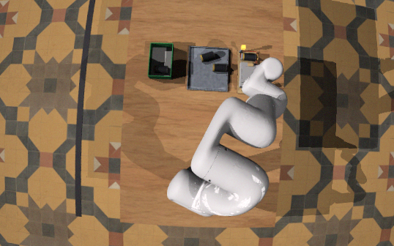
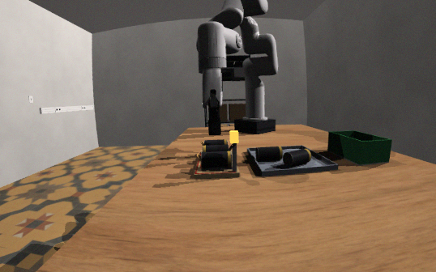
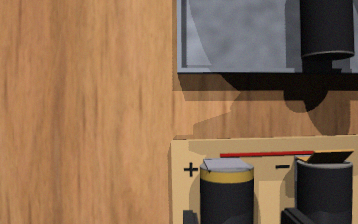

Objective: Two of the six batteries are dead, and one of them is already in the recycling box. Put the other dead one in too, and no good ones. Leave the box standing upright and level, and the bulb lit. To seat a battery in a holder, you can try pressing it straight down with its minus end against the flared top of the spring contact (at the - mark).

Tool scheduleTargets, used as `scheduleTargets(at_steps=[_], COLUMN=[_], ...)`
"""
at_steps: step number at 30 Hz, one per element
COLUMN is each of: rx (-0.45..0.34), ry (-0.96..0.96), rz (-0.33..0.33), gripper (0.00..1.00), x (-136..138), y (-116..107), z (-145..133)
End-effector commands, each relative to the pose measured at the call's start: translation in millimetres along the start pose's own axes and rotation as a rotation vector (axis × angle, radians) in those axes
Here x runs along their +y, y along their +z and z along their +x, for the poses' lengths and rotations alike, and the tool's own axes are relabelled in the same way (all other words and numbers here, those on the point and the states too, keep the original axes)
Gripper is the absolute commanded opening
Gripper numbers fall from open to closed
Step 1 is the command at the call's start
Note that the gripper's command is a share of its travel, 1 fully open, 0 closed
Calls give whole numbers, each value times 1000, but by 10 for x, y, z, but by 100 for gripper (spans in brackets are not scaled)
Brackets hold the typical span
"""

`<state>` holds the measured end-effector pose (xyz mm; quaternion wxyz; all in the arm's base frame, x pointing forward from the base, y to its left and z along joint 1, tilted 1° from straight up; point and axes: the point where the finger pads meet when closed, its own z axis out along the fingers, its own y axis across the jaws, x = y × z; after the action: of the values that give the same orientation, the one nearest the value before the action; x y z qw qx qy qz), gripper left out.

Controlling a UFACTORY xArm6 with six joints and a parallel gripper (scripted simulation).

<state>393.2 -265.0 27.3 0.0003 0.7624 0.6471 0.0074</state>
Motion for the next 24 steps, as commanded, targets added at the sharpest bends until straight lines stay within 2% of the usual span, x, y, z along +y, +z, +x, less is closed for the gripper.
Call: scheduleTargets(at_steps=[1, 9, 24], rx=[-1, -1, -1], ry=[0, 0, 0], rz=[-3, -3, -3], gripper=[51, 51, 51], x=[9, 9, 9], y=[-152, -272, -275], z=[-4, -4, -4])
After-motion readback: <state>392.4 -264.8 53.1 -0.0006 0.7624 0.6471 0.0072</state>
